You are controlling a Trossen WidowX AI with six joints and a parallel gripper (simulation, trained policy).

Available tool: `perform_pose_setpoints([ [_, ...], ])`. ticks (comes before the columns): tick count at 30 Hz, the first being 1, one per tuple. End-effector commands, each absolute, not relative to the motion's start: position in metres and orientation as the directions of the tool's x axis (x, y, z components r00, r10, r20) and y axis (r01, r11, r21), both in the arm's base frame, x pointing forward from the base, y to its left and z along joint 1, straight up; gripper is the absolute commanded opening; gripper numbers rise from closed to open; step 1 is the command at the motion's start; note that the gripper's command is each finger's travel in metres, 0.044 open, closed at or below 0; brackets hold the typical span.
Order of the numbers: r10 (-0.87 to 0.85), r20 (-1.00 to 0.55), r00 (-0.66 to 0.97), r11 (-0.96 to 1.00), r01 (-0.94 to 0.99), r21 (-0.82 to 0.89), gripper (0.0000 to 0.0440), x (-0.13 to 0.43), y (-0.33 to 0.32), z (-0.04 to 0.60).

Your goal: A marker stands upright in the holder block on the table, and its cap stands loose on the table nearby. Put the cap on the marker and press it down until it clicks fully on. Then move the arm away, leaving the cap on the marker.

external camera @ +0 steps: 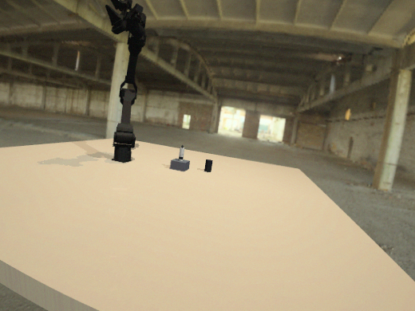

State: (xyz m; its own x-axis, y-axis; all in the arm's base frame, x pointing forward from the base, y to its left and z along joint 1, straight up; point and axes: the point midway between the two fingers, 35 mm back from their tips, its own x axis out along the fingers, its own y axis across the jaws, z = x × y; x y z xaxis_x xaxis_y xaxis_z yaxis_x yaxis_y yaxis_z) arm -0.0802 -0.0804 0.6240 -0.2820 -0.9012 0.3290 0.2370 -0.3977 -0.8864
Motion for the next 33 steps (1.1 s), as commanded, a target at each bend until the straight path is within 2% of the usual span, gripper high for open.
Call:
perform_pose_setpoints([
  [1, -0.922, 0.303, -0.242, -0.359, 0.240, -0.902, 0.0304, -0.069, -0.094, 0.619],
  [33, -0.990, 0.138, -0.017, -0.137, 0.252, -0.958, 0.0306, -0.003, -0.149, 0.584],
])
